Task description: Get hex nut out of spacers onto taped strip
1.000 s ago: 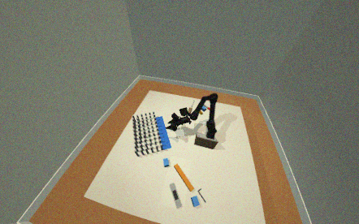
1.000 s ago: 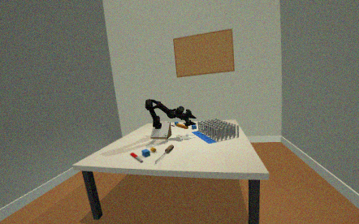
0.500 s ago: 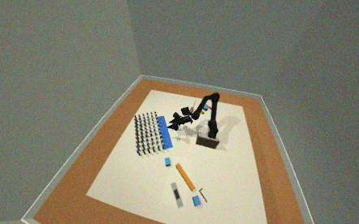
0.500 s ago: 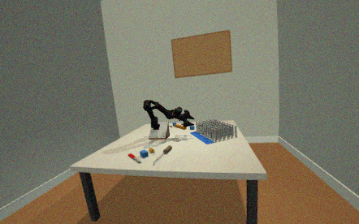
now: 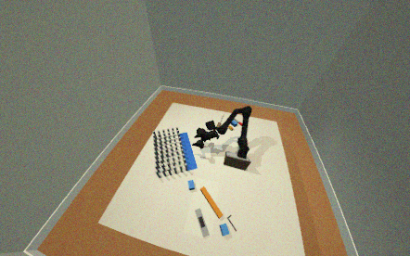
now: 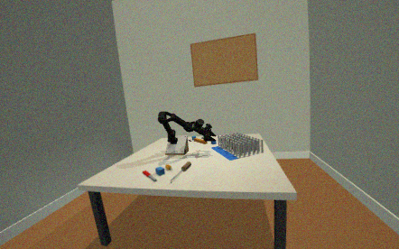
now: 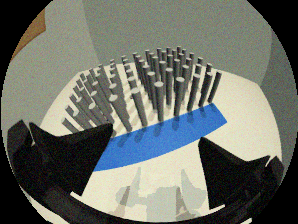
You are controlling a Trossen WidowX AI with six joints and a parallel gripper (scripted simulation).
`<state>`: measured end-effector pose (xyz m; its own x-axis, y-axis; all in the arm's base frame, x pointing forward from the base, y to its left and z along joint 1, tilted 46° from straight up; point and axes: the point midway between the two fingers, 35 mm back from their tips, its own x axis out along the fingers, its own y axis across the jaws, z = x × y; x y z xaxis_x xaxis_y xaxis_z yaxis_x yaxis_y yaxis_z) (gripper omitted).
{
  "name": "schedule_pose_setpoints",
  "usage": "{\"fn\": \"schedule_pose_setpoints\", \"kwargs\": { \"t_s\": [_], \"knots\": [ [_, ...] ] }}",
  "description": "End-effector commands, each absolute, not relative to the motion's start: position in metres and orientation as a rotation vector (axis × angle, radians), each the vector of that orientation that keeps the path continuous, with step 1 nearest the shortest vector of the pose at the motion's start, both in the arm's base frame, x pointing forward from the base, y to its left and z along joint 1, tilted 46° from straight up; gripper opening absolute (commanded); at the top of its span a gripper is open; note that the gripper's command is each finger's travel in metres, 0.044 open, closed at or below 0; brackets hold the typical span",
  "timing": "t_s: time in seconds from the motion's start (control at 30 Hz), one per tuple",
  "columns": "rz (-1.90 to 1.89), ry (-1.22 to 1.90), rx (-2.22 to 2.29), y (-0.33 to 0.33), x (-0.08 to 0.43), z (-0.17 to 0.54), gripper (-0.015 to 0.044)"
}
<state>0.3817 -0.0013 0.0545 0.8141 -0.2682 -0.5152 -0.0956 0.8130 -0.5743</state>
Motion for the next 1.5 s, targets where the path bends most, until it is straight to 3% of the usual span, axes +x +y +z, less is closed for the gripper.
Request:
{"fn": "schedule_pose_setpoints", "kwargs": {
  "t_s": [0.0, 0.47, 0.9, 1.3, 1.47],
  "knots": [
    [-0.209, 0.737, -0.914, -0.046, 0.385, 0.086, 0.044],
    [-0.274, 1.395, -1.673, -0.156, 0.327, 0.191, 0.044],
    [0.044, 2.14, -1.998, -0.204, 0.235, 0.291, 0.044],
    [0.072, 2.179, -2.002, -0.207, 0.23, 0.295, 0.044],
    [0.073, 2.177, -1.998, -0.238, 0.238, 0.264, 0.044]
  ]
}}
